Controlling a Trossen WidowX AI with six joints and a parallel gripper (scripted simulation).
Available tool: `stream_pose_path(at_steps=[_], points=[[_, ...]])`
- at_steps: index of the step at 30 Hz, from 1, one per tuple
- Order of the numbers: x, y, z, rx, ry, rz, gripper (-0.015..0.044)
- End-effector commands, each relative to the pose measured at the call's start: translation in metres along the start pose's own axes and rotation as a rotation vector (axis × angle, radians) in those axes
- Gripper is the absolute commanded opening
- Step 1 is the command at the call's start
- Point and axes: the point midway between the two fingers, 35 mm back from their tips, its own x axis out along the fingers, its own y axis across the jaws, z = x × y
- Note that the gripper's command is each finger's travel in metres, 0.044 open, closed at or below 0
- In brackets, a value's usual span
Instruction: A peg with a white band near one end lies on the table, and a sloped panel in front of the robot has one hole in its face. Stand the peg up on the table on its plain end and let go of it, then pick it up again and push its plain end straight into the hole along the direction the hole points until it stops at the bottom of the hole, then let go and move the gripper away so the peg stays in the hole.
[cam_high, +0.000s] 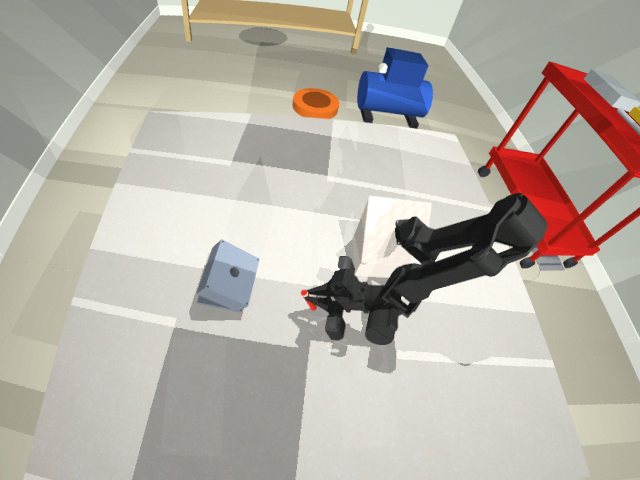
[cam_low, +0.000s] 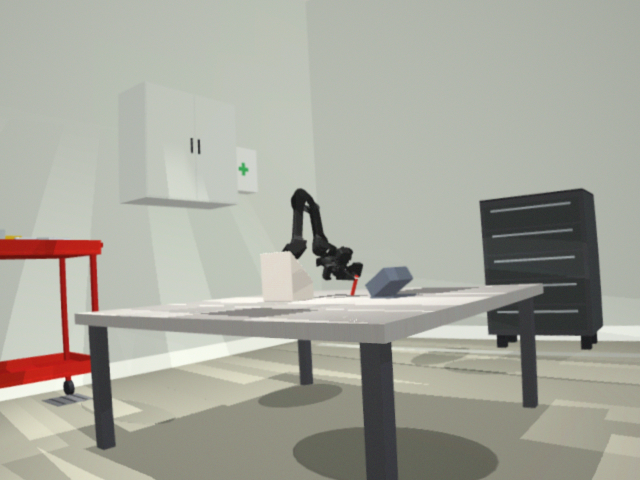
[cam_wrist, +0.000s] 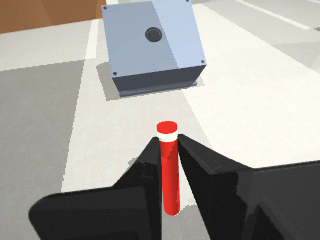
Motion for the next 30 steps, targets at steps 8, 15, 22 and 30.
stream_pose_path(at_steps=[8, 15, 22, 30], points=[[-0.006, -0.003, -0.005, -0.004, -0.100, -0.008, 0.0049], [-0.010, -0.003, -0.008, -0.004, -0.161, -0.008, 0.0049], [-0.014, -0.003, -0.011, -0.004, -0.221, -0.009, 0.0049], [-0.016, -0.003, -0.013, -0.005, -0.263, -0.009, 0.0049]])
